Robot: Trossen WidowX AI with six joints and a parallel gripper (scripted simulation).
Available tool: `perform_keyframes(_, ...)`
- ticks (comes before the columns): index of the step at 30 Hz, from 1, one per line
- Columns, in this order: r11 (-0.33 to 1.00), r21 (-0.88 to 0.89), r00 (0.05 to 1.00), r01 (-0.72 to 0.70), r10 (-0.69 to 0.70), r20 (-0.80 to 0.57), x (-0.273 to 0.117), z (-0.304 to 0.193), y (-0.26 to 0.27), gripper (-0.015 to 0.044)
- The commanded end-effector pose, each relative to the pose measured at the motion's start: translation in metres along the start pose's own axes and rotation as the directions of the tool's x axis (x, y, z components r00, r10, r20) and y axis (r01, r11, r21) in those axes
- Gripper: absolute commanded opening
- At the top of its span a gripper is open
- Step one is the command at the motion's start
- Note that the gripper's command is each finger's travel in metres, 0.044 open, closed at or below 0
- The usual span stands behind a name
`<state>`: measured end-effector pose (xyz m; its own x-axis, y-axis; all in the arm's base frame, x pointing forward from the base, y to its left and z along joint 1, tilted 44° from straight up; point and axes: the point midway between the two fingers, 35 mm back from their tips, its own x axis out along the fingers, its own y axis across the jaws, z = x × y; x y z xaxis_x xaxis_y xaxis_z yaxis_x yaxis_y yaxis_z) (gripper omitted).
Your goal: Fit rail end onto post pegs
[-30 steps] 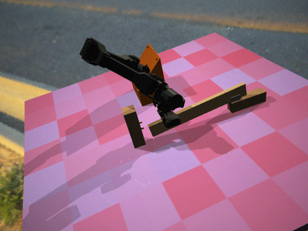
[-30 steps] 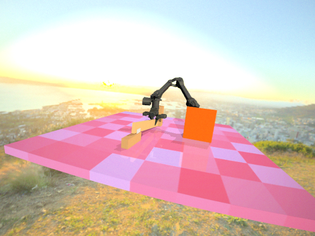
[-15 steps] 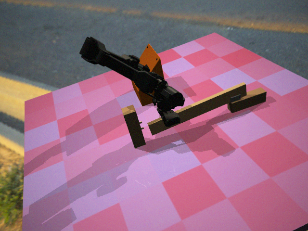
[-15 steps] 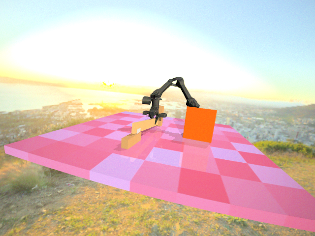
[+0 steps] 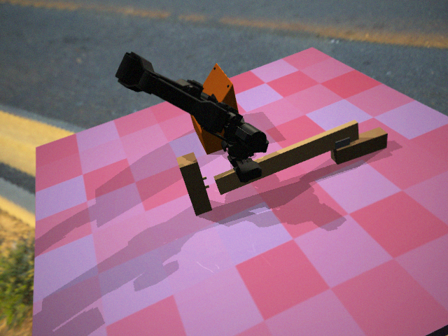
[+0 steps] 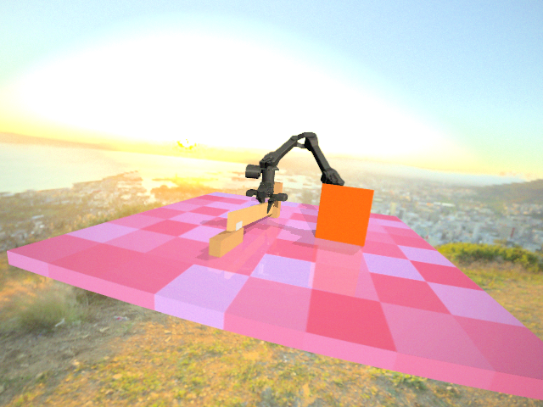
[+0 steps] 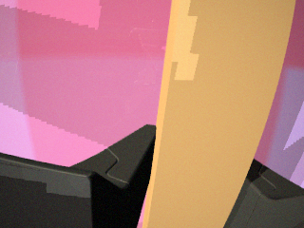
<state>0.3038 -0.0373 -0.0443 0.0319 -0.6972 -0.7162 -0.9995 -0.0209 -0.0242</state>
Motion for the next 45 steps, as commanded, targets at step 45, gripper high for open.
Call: perform_keyframes(45,1.0,-0.001,1.0,0.005,-0.005,0.013,-0.023,0.003,-0.001,0.0)
